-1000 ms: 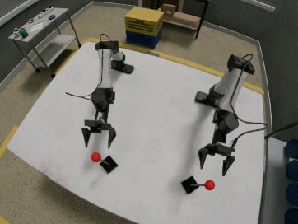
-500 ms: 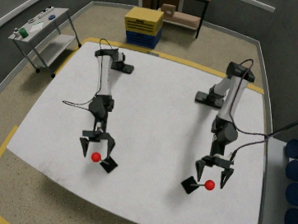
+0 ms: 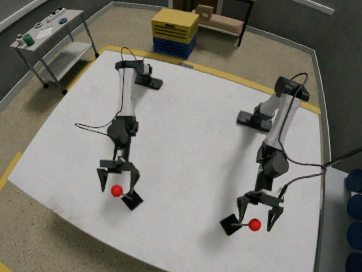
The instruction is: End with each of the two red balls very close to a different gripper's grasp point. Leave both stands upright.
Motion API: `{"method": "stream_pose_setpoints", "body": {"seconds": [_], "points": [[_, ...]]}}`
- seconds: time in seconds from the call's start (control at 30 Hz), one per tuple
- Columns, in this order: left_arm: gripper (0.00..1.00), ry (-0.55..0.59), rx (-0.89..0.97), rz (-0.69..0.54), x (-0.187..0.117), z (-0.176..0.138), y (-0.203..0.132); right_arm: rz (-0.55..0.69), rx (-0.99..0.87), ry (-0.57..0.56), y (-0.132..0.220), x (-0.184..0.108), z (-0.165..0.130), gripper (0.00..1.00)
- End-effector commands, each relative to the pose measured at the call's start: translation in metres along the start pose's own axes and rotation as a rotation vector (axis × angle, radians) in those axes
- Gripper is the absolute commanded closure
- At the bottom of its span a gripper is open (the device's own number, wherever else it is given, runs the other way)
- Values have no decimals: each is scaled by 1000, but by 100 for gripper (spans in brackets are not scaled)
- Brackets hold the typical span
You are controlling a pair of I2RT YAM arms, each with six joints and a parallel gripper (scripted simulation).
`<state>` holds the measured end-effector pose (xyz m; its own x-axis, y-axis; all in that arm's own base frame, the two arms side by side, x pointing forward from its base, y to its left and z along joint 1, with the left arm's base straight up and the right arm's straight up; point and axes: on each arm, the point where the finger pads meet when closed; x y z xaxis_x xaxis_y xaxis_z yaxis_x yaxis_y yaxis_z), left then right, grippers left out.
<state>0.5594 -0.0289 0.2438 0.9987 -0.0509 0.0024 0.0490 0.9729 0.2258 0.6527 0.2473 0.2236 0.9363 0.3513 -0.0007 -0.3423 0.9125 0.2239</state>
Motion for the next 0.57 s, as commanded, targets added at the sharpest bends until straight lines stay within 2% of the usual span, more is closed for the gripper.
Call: {"method": "stream_pose_setpoints", "body": {"seconds": [0.0, 0.1, 0.53], "points": [[0, -10, -4, 1, 0, 7, 2, 16, 8, 1, 5, 3, 4, 0], [0, -10, -4, 1, 1, 8, 2, 10, 2, -14, 5, 0, 11, 0], [0, -10, -4, 1, 1, 8, 2, 10, 2, -14, 5, 0, 11, 0]]}}
Point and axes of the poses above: on each arm, the point where the finger pads meet when closed, its own x axis out along the fingers, its own y axis across the jaws, z = x × y, and after that the axes turned 13 degrees about x, right-handed
